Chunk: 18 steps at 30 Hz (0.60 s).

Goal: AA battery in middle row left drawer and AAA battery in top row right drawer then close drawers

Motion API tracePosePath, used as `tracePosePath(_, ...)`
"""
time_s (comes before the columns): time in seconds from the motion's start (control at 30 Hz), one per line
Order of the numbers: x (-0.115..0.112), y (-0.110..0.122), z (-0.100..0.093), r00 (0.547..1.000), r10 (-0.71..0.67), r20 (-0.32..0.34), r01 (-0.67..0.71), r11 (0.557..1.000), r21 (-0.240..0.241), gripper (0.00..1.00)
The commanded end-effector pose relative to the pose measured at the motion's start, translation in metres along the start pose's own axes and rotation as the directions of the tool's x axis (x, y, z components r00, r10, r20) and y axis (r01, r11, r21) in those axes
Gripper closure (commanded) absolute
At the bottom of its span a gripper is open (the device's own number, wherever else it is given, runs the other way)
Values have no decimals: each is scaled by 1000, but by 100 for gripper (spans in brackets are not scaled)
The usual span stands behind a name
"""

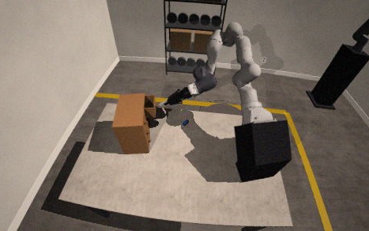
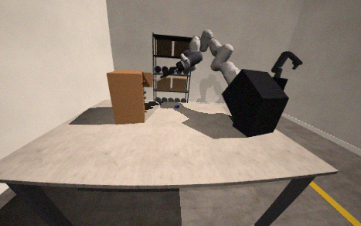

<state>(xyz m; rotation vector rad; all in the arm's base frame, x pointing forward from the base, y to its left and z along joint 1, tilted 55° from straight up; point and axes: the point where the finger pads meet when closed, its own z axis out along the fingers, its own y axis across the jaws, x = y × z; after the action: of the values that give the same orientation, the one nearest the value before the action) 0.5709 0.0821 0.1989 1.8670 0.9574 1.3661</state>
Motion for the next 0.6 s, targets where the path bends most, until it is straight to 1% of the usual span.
tracePosePath(0.0, 3, -3, 4, 1000, 6, 1, -6, 1000, 6, 100)
tracePosePath(0.13, 7, -3, 10, 1000, 6, 1, -6, 1000, 6, 100)
tracePosePath(0.2, 7, -3, 10, 1000, 6, 1, -6, 1000, 6, 100)
tracePosePath(0.57, 17, -3, 28, 1000, 6, 1, -6, 1000, 6, 100)
